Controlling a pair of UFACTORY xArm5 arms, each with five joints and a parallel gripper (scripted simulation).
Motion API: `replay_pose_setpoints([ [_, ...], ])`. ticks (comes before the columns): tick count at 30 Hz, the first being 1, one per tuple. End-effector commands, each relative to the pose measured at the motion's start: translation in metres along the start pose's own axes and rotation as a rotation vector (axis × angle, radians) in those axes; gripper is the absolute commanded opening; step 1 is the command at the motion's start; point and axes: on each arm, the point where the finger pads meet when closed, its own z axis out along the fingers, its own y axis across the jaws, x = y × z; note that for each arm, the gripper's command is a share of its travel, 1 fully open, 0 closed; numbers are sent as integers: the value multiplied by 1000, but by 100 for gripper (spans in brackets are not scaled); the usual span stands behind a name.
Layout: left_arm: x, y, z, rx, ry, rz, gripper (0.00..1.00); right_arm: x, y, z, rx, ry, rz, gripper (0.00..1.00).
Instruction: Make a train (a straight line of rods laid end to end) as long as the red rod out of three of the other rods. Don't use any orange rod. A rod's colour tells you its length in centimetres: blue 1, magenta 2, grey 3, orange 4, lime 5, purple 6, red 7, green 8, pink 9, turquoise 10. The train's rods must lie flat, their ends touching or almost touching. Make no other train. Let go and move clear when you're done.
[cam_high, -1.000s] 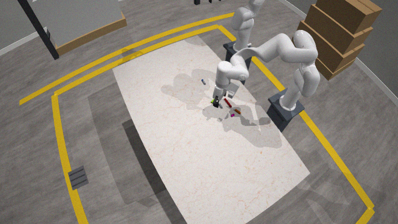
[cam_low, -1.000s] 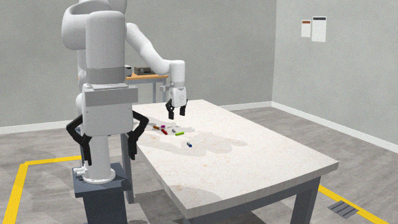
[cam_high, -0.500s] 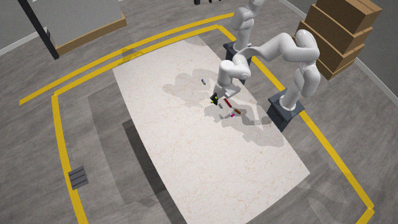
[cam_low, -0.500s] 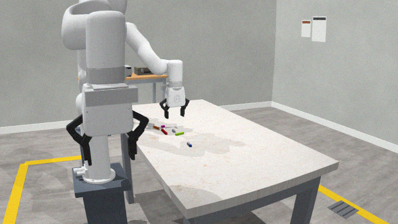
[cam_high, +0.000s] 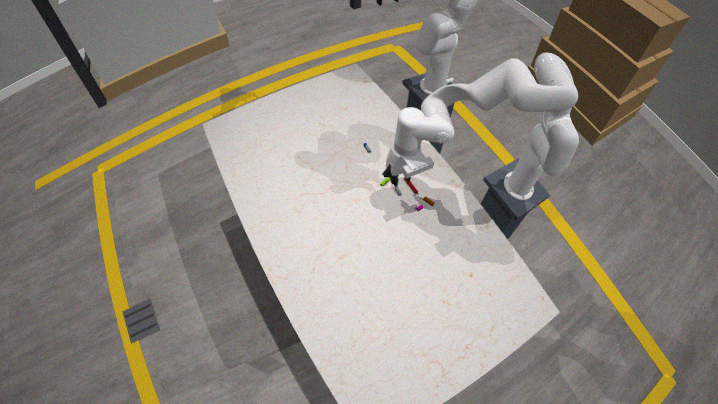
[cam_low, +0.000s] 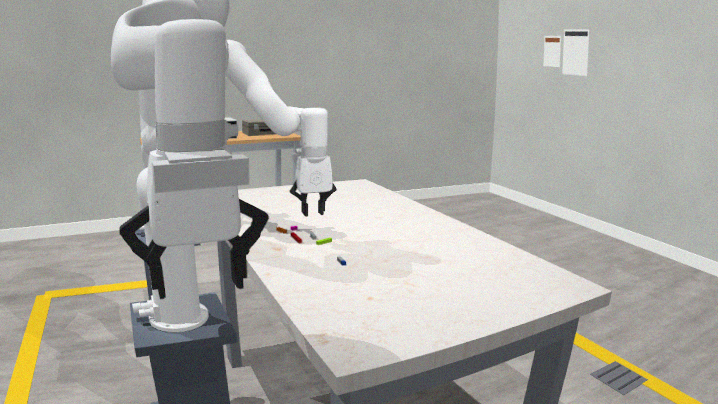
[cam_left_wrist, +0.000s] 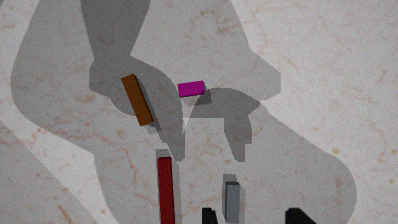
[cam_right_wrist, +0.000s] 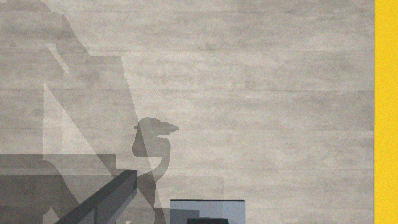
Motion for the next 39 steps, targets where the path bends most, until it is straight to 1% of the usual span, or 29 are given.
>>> replay_pose_setpoints([
  [1,0,1,-1,-4,-2,4,26,1,0,-1,0,4,0,100],
  [24,0,1,-1,-4,-2,6,26,1,0,-1,0,4,0,100],
  [39,0,1,9,-4,-2,17,26,1,0,-1,0,4,0,100],
])
